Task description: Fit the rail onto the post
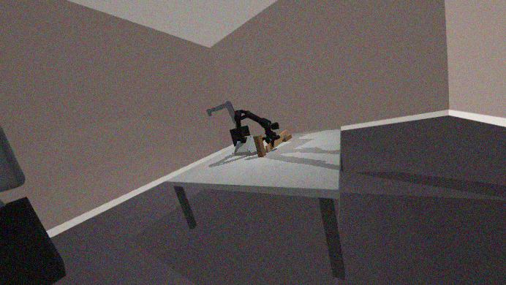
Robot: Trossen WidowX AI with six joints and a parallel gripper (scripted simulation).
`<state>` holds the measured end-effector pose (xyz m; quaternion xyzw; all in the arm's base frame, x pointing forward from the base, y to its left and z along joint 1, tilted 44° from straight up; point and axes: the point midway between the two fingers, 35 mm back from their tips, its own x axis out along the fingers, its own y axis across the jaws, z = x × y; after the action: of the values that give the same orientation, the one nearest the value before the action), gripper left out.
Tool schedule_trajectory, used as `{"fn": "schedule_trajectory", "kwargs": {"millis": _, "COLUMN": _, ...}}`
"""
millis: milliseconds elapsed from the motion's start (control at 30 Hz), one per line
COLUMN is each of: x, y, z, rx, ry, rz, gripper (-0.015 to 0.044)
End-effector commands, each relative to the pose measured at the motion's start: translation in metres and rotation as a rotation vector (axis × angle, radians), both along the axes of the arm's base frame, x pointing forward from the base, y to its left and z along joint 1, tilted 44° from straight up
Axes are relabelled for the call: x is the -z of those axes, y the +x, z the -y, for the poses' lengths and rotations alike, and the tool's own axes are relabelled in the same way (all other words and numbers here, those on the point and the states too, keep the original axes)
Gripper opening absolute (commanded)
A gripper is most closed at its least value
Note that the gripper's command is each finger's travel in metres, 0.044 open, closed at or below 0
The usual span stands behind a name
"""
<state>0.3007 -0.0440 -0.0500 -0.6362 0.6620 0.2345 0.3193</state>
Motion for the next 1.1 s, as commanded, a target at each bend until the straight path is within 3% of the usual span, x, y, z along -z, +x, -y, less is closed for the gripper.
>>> {"fn": "schedule_trajectory", "kwargs": {"millis": 0, "x": -0.002, "y": 0.000, "z": -0.003, "rx": -0.004, "ry": -0.002, "rz": 0.000, "gripper": 0.0000}}
{"fn": "schedule_trajectory", "kwargs": {"millis": 1067, "x": -0.014, "y": 0.002, "z": -0.014, "rx": -0.004, "ry": -0.001, "rz": 0.000, "gripper": 0.0000}}
